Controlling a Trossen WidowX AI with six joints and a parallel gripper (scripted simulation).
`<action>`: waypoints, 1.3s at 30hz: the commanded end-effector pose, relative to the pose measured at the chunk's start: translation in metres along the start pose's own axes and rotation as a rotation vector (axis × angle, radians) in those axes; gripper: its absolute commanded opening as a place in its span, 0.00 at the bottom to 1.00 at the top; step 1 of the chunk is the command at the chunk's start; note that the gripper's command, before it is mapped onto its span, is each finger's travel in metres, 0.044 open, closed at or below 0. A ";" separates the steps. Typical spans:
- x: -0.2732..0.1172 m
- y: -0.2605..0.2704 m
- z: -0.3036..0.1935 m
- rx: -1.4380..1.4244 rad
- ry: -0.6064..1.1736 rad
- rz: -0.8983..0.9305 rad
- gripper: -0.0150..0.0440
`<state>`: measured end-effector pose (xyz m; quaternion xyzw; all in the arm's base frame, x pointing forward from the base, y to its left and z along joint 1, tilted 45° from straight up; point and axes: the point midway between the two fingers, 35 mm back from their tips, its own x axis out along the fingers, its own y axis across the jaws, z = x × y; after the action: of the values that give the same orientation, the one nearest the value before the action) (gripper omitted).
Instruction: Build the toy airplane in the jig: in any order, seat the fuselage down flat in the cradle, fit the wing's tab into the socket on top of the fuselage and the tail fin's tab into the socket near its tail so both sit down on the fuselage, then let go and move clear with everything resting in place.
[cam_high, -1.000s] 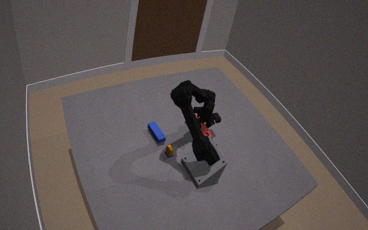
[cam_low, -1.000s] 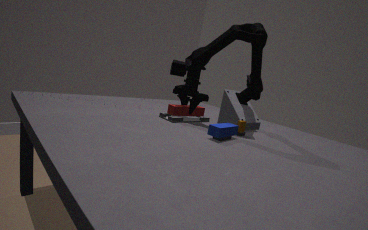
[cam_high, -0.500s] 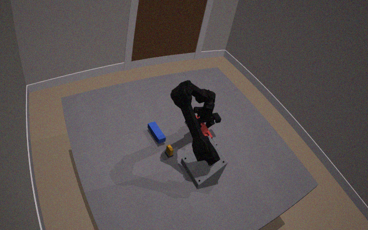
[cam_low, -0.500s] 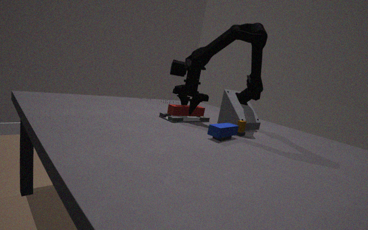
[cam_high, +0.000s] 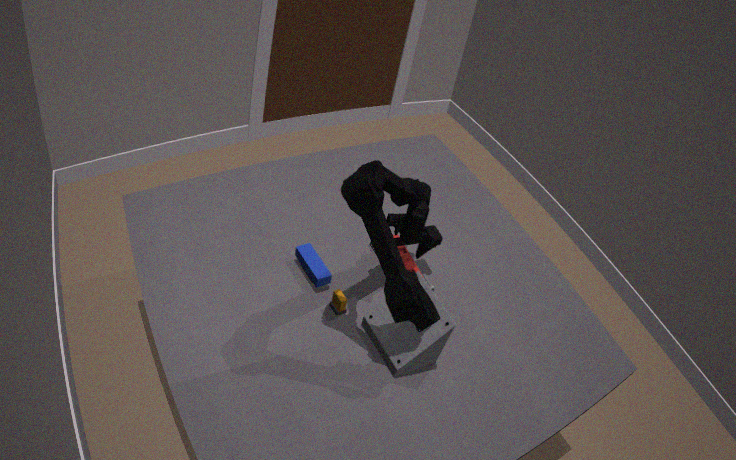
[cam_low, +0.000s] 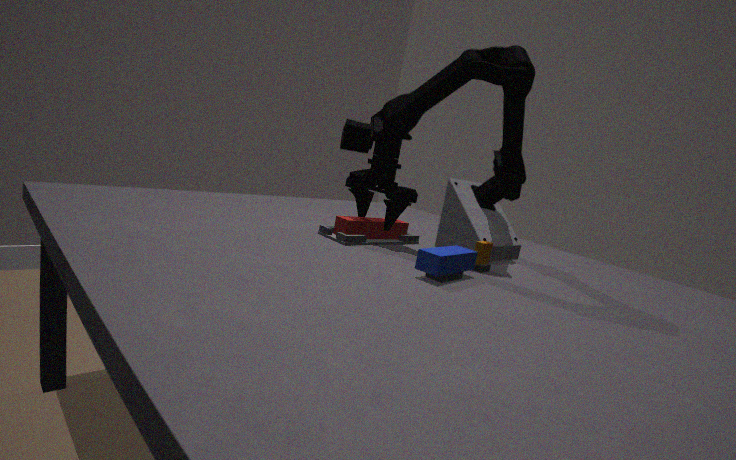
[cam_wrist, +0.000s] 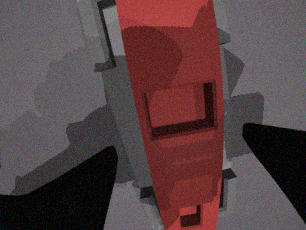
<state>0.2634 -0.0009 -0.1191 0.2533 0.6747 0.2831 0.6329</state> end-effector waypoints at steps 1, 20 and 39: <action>-0.011 -0.001 0.002 -0.001 -0.002 -0.003 1.00; -0.103 -0.006 0.005 -0.160 -0.002 -0.002 1.00; -0.096 0.217 0.050 -0.152 -0.006 -0.015 1.00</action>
<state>0.3213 0.0540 0.0659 0.1939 0.6575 0.3192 0.6544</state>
